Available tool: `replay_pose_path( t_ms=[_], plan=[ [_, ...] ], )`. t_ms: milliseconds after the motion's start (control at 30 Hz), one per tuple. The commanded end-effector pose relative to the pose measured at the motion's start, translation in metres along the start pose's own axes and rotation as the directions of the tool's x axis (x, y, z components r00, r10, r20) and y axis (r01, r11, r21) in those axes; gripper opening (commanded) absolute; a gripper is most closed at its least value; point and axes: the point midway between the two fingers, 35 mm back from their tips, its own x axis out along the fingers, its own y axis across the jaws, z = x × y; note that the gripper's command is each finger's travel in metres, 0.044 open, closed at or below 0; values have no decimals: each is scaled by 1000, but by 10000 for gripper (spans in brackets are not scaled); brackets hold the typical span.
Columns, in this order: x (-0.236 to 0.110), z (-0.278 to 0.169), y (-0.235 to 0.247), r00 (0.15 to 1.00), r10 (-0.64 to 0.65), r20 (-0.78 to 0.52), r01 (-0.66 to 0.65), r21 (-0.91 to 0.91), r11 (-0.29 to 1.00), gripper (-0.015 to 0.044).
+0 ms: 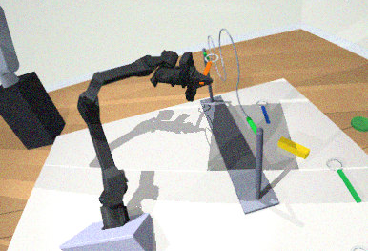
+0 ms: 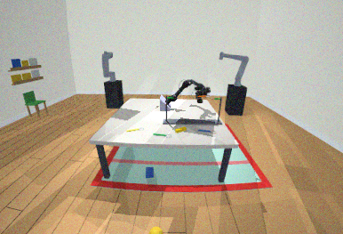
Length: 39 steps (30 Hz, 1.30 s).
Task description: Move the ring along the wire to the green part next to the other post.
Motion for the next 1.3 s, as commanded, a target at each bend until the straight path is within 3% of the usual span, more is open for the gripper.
replay_pose_path(
  t_ms=[0, 733, 1267],
  plan=[
    [-2, 1, -15, 999, -47, 2, 47, -71, 996, -150],
    [-12, 17, -74, 973, -226, 40, 223, -402, 888, -150],
    [-18, 27, -89, 972, -232, 41, 227, -423, 877, -150]
  ],
)
